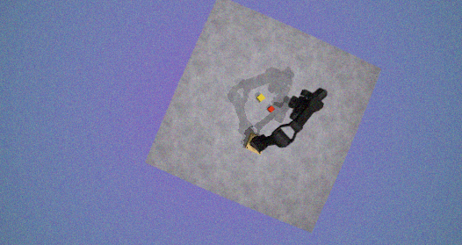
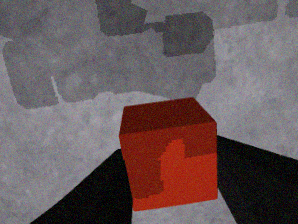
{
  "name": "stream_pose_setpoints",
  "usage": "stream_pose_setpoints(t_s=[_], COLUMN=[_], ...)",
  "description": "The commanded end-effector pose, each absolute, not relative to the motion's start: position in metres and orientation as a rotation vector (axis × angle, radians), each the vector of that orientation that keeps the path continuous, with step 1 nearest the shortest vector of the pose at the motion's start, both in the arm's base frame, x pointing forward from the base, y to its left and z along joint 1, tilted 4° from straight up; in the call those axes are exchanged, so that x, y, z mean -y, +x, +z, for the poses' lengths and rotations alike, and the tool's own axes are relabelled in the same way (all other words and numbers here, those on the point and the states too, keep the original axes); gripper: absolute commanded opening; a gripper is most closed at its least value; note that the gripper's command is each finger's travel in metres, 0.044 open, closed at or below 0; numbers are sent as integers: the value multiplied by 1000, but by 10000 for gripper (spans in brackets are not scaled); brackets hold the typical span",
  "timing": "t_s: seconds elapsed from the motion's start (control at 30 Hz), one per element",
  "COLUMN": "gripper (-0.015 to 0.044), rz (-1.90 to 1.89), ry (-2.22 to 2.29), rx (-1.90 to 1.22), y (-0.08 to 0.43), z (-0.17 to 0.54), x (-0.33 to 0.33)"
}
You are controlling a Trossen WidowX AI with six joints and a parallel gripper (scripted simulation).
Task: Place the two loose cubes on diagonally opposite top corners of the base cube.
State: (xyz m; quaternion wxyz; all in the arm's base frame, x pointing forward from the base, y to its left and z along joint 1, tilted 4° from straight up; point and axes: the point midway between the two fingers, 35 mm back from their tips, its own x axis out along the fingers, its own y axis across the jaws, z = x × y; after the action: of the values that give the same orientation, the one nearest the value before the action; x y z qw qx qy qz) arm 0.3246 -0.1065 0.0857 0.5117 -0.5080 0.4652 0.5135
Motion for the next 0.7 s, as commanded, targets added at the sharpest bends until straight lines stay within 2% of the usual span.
stream_pose_setpoints(t_s=[0.0,0.67], gripper=[105,105], rz=[1194,966], ry=[-1188,-944], rx=[-1140,-1269], y=[327,335], z=[88,81], x=[94,30])
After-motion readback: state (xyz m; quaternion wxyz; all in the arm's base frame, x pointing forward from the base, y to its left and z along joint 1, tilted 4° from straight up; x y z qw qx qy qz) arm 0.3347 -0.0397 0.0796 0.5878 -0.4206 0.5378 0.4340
